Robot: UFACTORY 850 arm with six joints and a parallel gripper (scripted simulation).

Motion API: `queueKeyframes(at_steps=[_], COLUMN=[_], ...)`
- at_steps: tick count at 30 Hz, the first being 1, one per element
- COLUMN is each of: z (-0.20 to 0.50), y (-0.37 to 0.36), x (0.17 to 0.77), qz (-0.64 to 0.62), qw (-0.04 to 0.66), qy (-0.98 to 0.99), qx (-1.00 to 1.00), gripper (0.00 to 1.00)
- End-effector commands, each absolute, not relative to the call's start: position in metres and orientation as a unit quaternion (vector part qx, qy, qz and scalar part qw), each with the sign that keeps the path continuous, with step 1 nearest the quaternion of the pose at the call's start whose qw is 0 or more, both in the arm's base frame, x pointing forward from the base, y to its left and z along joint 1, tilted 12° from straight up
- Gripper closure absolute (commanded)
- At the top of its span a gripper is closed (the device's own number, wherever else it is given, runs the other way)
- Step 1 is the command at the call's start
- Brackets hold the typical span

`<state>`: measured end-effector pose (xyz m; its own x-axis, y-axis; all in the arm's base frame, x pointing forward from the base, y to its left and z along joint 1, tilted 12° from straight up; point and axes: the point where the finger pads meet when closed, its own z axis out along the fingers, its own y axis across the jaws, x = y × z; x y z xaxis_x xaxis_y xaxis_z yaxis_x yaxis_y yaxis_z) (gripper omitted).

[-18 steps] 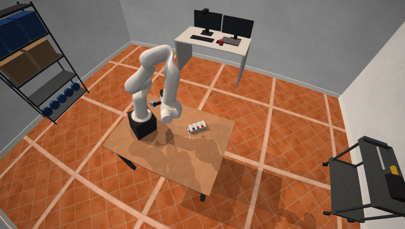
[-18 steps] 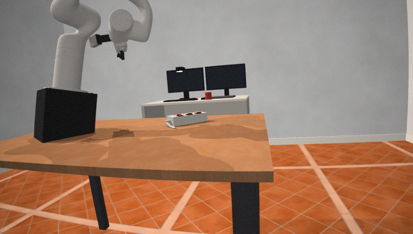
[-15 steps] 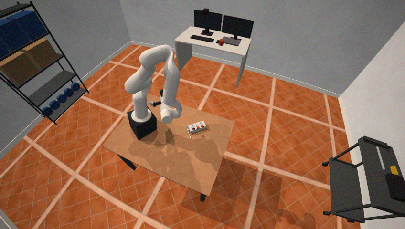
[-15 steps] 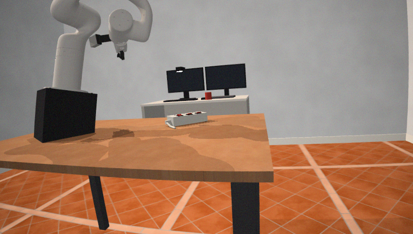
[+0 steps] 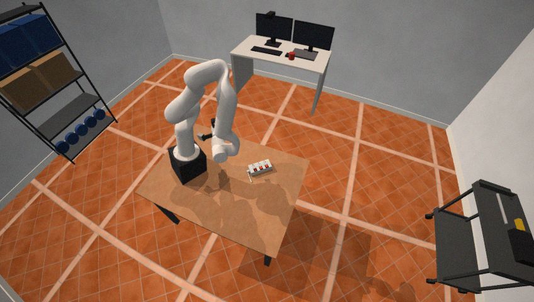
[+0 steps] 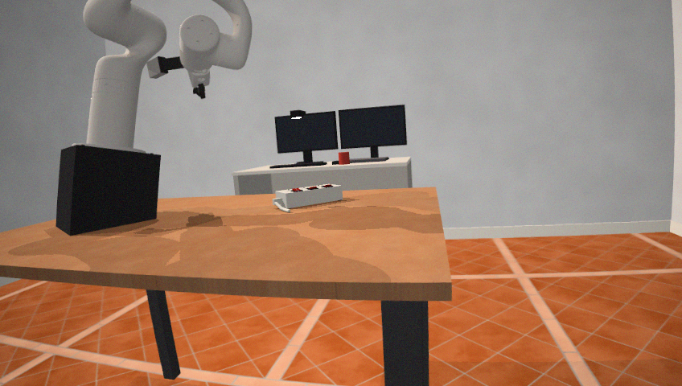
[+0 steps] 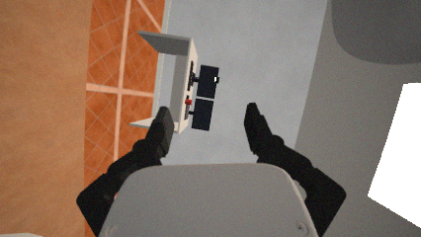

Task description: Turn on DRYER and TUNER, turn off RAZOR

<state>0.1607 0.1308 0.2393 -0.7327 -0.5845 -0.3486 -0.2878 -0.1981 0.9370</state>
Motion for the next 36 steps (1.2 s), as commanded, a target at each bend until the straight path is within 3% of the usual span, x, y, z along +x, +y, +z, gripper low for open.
queueKeyframes(at_steps=[1,27,36], z=[0.239,0.239,0.221], y=[0.131,0.131,0.131], x=[0.161,0.161,0.174], qz=[-0.691,-0.690,-0.657], qw=[0.107,0.108,0.141], qy=[-0.624,-0.625,-0.661], qx=[0.350,0.349,0.334], gripper=[1.00,1.00,1.00])
